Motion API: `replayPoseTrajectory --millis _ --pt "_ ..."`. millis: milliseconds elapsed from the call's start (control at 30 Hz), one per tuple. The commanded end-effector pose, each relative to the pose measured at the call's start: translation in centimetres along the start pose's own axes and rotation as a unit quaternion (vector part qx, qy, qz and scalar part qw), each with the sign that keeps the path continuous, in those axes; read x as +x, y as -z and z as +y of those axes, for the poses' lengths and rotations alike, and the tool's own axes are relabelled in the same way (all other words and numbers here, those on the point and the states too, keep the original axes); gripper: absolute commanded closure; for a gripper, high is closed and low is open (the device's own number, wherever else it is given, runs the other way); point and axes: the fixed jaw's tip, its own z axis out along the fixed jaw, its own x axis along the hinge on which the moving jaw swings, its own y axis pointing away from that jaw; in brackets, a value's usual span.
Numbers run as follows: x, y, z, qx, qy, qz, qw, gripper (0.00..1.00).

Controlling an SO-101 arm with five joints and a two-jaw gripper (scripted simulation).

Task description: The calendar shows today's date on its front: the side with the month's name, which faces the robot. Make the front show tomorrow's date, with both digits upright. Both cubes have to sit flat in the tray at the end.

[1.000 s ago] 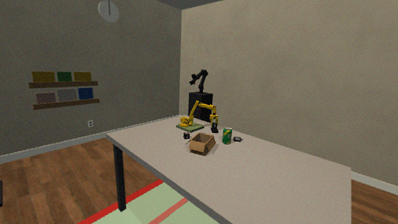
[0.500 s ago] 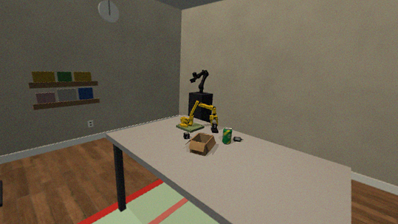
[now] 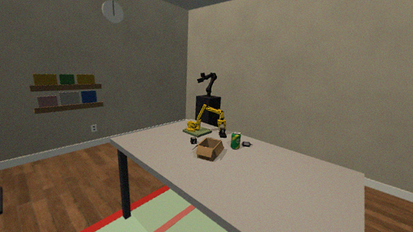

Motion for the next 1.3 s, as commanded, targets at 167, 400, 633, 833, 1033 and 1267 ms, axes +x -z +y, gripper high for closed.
replayPoseTrajectory --millis 167,400,633,833,1033,1267 --pt "0.16 -0.49 0.26 -0.006 -0.001 -0.002 1.000 1.00" --pt "0.16 -0.83 0.30 -0.006 -0.001 -0.002 1.000 1.00" --pt "0.16 -1.09 0.33 -0.006 -0.001 -0.002 1.000 1.00" --pt "0.16 -1.14 0.33 -0.006 -0.001 -0.002 1.000 1.00" --pt "0.16 -1.38 0.33 -0.006 -0.001 -0.002 1.000 1.00" --pt "0.16 -1.45 0.34 -0.006 -0.001 -0.002 1.000 1.00"
